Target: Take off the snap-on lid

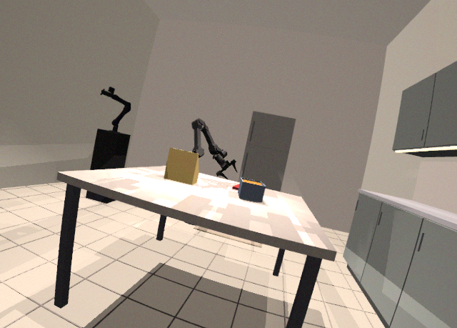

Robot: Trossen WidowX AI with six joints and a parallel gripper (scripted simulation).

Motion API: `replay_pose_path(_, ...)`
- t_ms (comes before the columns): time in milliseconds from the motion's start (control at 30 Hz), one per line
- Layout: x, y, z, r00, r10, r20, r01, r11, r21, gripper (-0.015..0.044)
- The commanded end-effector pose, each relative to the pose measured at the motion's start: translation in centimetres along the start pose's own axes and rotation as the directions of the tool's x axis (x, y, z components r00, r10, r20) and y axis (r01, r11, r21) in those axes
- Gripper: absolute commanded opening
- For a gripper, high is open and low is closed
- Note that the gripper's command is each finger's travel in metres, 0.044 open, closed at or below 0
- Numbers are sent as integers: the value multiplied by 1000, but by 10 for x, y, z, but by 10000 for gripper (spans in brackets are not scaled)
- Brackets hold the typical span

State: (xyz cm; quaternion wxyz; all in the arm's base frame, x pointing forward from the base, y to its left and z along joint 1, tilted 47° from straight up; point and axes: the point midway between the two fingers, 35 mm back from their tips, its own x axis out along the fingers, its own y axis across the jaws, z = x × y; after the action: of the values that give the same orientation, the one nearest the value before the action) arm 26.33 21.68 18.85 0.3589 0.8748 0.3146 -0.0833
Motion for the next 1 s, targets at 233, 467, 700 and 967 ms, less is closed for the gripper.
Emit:
replay_pose_path(233,-19,11,-3,1000,-1,-10,1,1000,-2,440)
replay_pose_path(467,-31,18,-3,1000,-1,-9,1,1000,-3,440)
replay_pose_path(700,-43,25,-3,1000,-1,-9,1,1000,-3,440)
replay_pose_path(967,-57,33,-3,1000,-1,-9,1,1000,-3,440)
